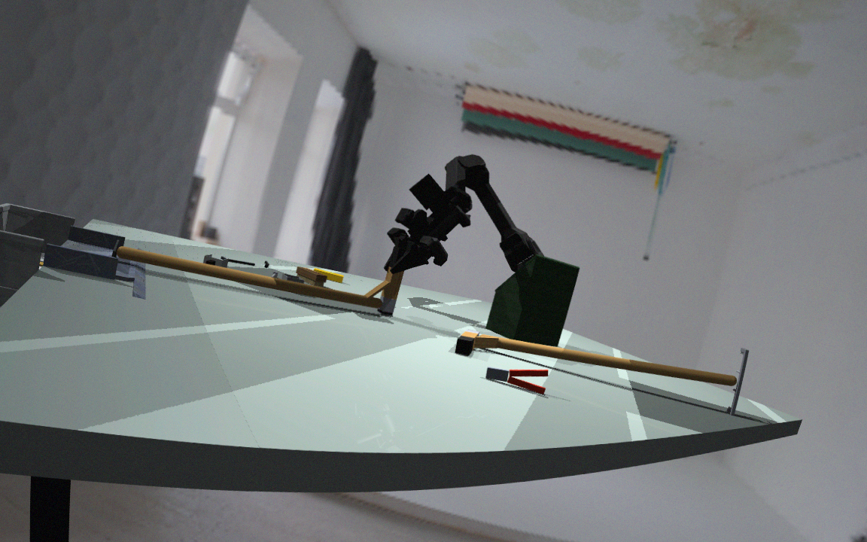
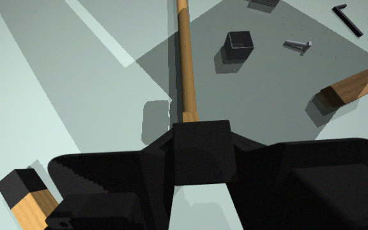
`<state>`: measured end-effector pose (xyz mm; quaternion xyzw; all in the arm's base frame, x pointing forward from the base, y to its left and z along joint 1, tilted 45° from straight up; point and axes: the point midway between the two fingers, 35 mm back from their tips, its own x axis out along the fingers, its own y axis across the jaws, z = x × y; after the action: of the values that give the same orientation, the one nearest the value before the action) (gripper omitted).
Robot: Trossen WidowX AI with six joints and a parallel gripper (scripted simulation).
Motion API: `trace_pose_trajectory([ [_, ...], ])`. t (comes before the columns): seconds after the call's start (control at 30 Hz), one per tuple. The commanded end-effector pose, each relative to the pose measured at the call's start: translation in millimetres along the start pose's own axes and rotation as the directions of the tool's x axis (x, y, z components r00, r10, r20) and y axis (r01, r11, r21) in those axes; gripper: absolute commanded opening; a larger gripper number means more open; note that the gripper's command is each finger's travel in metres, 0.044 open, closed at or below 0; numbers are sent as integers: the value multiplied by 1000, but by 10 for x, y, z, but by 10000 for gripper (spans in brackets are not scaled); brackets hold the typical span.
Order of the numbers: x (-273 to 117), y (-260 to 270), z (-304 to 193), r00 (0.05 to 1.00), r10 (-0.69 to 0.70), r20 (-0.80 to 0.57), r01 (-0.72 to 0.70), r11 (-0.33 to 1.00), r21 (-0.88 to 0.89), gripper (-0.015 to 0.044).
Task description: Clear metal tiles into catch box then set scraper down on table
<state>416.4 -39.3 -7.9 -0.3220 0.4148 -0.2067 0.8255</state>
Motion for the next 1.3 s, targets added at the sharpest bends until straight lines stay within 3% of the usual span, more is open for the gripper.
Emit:
trace_pose_trajectory([
  [0.0,-68,-1,8,1000,-1,17,1,1000,8,0],
  [1.27,-379,-23,-447,1000,0,19,0,1000,6,0],
])
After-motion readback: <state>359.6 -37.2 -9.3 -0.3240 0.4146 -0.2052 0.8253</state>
